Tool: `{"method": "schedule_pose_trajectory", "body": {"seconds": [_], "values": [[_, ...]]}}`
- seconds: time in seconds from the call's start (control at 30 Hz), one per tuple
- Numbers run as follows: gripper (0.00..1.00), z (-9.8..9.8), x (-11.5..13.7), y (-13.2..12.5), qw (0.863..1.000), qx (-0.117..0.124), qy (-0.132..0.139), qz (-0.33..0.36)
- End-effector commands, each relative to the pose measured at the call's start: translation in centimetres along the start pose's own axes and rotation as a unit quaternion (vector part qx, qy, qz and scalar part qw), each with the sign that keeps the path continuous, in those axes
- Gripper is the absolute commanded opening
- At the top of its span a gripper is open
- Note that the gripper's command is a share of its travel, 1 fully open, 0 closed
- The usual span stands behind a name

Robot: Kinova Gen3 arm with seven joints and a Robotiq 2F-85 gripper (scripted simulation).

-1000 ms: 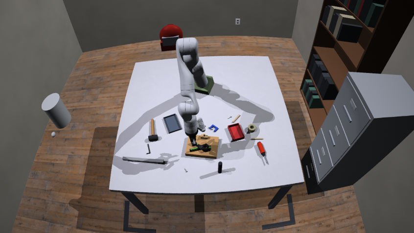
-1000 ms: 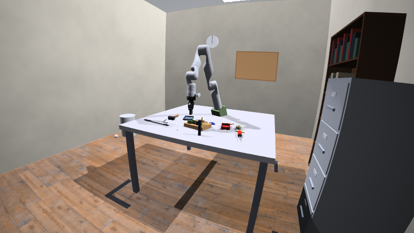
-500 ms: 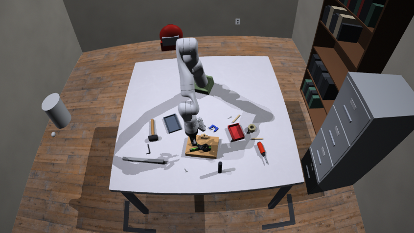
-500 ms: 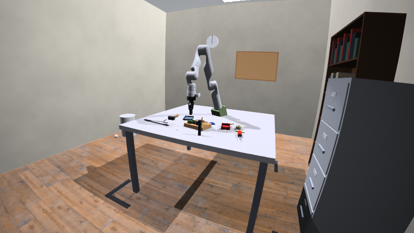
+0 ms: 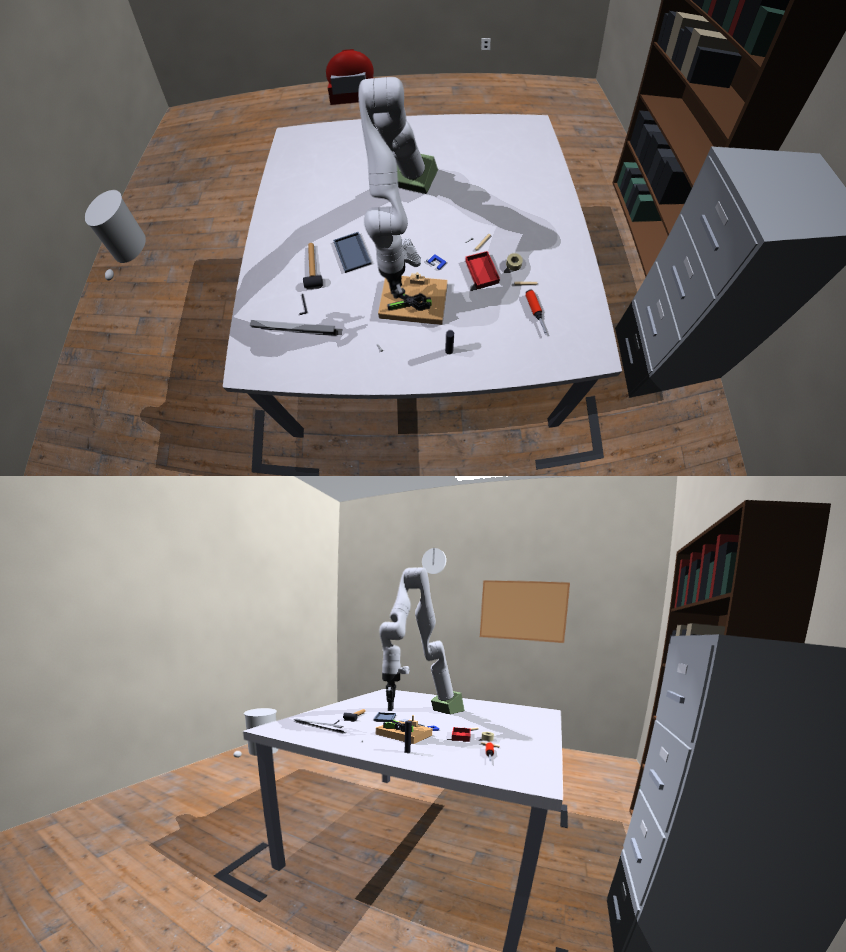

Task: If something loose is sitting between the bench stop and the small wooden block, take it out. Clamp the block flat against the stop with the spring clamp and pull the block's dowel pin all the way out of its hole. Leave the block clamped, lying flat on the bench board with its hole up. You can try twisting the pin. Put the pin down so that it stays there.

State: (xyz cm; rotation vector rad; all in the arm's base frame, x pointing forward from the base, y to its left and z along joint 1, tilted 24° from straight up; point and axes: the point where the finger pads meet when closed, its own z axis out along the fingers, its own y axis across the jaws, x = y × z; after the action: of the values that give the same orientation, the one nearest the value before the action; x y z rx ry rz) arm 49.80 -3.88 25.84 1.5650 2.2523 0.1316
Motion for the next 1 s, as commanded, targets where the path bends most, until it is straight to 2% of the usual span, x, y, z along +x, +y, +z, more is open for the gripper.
{"method": "schedule_pose_trajectory", "body": {"seconds": [0.0, 0.47, 0.97], "values": [[0.34, -0.03, 0.03, 0.01, 1.0, 0.0, 0.0, -0.013], [0.34, 0.1, 0.23, -0.18, 0.997, 0.002, 0.002, -0.072], [0.34, 0.27, 0.48, -0.42, 0.988, 0.005, 0.004, -0.157]]}}
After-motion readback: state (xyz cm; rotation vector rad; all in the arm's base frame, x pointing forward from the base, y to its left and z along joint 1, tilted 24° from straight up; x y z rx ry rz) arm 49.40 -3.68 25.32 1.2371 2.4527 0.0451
